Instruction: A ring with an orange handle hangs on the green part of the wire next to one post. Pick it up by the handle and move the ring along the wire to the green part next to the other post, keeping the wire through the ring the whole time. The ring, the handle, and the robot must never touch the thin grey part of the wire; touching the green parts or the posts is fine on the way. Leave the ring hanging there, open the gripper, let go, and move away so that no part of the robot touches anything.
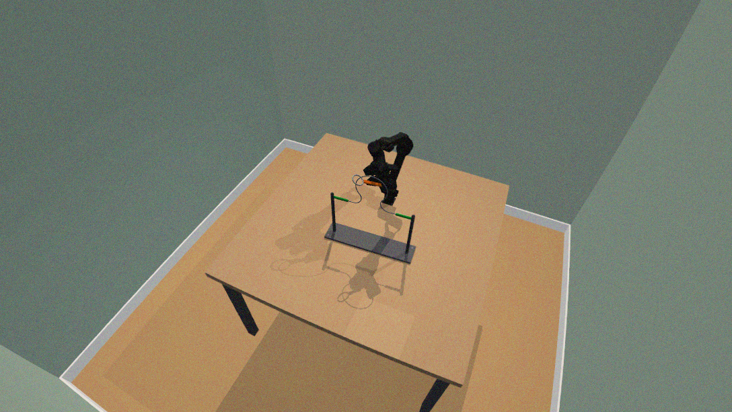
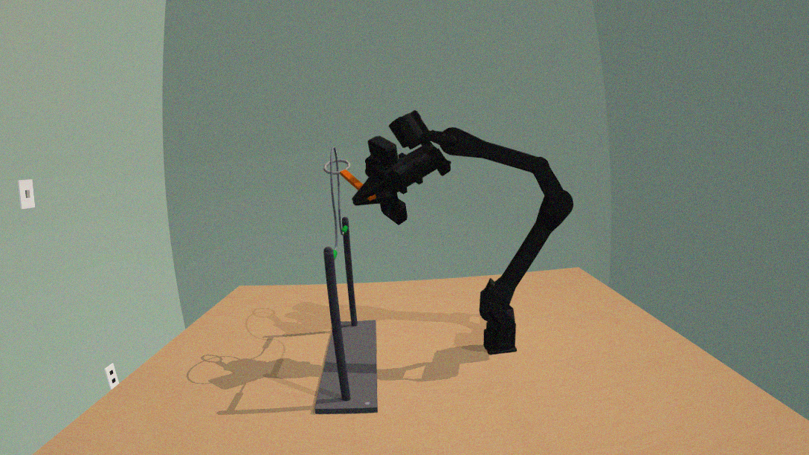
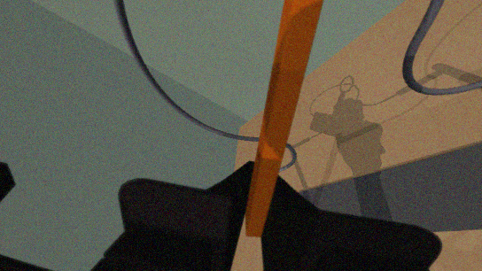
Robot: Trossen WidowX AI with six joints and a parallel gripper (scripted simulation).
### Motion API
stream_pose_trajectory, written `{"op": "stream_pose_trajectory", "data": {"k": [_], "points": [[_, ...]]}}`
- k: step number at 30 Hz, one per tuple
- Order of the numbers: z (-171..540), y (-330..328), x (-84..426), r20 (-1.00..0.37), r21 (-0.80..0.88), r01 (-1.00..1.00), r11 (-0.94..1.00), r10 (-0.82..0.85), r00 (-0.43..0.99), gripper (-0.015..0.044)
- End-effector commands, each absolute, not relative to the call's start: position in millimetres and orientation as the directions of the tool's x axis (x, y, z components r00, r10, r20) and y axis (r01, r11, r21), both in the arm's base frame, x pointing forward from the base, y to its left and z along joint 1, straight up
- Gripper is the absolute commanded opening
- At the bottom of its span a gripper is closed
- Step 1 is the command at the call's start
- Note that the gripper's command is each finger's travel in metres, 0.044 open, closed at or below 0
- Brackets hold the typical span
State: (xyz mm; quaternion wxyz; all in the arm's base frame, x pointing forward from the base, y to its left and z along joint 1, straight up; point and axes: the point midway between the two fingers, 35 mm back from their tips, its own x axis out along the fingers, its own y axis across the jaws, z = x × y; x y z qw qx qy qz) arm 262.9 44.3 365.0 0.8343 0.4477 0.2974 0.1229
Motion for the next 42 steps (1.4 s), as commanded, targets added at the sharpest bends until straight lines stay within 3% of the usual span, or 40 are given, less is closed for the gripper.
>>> {"op": "stream_pose_trajectory", "data": {"k": [1, 42], "points": [[365.4, 43.2, 262.8, -0.407, 0.783, 0.053, 0.62, 0.446, 0.797, -0.015], [351.7, 27.3, 264.0, -0.544, 0.351, 0.04, 0.935, 0.169, 0.822, -0.015]]}}
